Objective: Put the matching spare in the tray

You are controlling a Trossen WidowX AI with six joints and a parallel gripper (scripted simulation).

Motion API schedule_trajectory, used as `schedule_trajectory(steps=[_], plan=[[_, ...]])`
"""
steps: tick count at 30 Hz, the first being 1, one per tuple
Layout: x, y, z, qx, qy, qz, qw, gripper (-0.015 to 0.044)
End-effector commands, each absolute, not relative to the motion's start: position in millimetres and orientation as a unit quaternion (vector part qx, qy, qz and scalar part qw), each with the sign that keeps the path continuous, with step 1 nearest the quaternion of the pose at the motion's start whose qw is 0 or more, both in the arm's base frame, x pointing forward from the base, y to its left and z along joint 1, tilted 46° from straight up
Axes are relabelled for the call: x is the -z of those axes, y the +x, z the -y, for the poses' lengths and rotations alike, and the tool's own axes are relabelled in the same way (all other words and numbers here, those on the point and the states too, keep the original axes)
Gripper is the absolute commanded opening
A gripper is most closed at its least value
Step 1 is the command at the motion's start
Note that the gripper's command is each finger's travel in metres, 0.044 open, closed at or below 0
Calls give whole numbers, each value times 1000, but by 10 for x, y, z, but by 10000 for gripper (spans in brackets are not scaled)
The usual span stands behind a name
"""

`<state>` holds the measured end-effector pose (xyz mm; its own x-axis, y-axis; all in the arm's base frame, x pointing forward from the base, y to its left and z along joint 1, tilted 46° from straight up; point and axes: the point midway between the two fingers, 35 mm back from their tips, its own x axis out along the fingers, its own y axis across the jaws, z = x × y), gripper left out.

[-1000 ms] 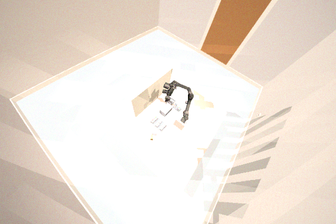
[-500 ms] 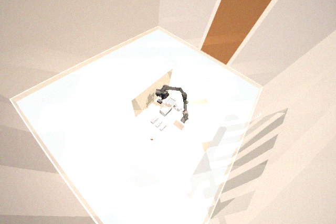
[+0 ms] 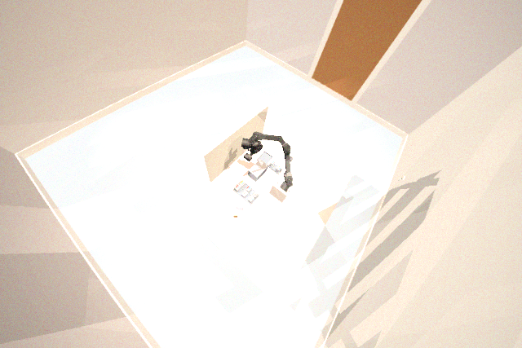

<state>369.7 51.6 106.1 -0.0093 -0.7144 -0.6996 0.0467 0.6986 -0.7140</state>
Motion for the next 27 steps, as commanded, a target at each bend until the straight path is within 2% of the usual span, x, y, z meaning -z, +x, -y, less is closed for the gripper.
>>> schedule_trajectory(steps=[1,8,18,22,27], plan=[[-1042,3706,-532,286,-264,-650,653,440],[-205,3724,-1119,62,-455,-706,539,440],[738,3507,-1646,-178,-605,-689,357,440],[1042,3389,-1778,-250,-639,-667,290,440],[1058,3382,-1784,-254,-640,-666,286,440]])
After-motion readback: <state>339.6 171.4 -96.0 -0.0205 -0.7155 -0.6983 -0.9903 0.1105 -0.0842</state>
